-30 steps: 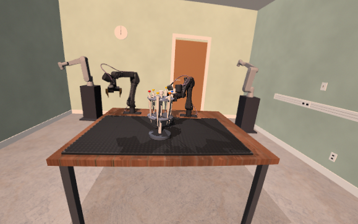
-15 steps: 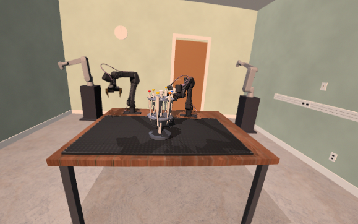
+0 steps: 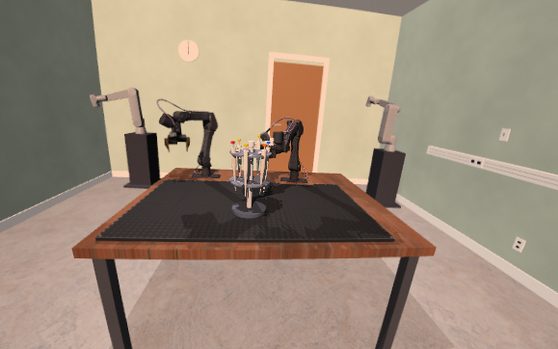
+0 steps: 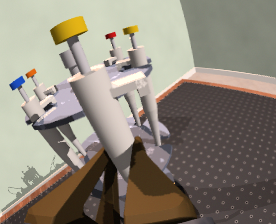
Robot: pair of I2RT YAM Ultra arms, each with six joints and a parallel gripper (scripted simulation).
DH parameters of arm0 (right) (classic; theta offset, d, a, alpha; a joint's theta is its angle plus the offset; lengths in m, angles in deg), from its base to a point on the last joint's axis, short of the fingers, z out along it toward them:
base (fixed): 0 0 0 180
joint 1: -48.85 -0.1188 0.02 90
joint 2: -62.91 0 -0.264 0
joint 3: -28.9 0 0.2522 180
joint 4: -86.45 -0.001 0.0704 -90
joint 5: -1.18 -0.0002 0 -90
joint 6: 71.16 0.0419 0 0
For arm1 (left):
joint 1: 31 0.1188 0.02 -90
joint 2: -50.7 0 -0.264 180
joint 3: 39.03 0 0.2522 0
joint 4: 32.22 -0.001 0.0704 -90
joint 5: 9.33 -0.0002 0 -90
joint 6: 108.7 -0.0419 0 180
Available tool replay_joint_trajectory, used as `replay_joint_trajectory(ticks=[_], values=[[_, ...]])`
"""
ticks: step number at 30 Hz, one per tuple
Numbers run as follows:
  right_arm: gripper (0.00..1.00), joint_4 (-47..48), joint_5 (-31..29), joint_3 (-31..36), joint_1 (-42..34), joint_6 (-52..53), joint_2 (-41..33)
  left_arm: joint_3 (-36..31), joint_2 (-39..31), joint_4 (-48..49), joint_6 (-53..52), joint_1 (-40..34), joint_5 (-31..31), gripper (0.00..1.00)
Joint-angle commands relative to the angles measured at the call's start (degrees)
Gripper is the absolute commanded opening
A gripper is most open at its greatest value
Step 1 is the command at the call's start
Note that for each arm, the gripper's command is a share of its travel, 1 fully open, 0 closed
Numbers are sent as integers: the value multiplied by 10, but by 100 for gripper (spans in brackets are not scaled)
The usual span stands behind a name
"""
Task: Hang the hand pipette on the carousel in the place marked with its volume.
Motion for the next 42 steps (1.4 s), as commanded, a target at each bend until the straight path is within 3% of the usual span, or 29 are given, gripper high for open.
replay_joint_trajectory(ticks=[1,42], values=[[100,6,11,-9,5,-4,3,16,-9,13,4,4,-6,12],[100,6,11,-9,5,-4,3,8,-14,14,5,-9,7,12]])
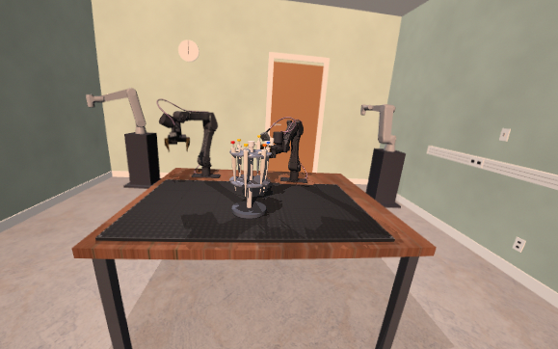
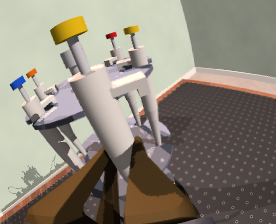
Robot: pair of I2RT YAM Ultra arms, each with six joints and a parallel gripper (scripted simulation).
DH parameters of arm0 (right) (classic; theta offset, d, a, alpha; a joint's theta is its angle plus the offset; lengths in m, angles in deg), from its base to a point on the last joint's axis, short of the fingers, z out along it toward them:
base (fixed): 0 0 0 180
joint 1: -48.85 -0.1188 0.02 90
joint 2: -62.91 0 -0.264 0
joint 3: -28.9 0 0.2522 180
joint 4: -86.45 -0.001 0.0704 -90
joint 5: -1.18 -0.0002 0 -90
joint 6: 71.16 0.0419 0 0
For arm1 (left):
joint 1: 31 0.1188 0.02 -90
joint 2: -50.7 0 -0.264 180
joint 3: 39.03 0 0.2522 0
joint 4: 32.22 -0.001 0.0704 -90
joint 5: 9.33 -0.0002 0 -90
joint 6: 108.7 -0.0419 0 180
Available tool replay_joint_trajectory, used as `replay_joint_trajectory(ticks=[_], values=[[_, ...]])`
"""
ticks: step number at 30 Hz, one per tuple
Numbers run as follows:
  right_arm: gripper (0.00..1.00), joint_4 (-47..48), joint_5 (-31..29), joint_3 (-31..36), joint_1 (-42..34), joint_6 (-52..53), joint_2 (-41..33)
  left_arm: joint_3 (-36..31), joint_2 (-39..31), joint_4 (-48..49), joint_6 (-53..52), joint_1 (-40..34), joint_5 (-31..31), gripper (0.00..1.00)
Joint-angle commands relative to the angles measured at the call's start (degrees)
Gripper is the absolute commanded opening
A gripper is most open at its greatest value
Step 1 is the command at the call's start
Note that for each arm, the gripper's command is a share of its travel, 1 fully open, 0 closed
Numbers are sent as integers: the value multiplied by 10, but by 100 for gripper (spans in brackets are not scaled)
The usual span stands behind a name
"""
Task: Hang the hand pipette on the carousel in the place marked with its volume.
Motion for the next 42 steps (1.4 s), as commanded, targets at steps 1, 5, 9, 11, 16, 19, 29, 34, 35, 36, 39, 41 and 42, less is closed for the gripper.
replay_joint_trajectory(ticks=[1,5,9,11,16,19,29,34,35,36,39,41,42], values=[[100,6,11,-9,5,-4,3,8,-14,13,5,-9,6,12],[100,6,11,-9,5,-4,3,8,-14,13,5,-9,6,12],[100,6,11,-9,5,-4,3,8,-14,13,5,-9,6,12],[100,6,11,-9,5,-4,3,3,-15,14,5,-11,8,12],[100,6,11,-9,5,-4,3,-5,-16,14,5,-15,12,12],[100,6,11,-9,5,-4,3,-4,-16,14,5,-15,12,12],[100,6,11,-9,5,-4,3,-4,-16,14,4,-13,12,12],[100,6,11,-9,5,-4,3,-4,-16,14,4,-13,12,12],[100,6,11,-9,5,-4,3,-4,-16,14,4,-13,12,12],[100,6,11,-9,5,-4,3,-4,-16,14,4,-13,12,12],[100,6,11,-9,5,-4,3,-4,-16,14,4,-13,12,12],[100,6,11,-9,5,-4,3,-4,-16,14,4,-13,12,12],[100,6,11,-9,5,-4,3,-4,-16,14,4,-13,12,12]])
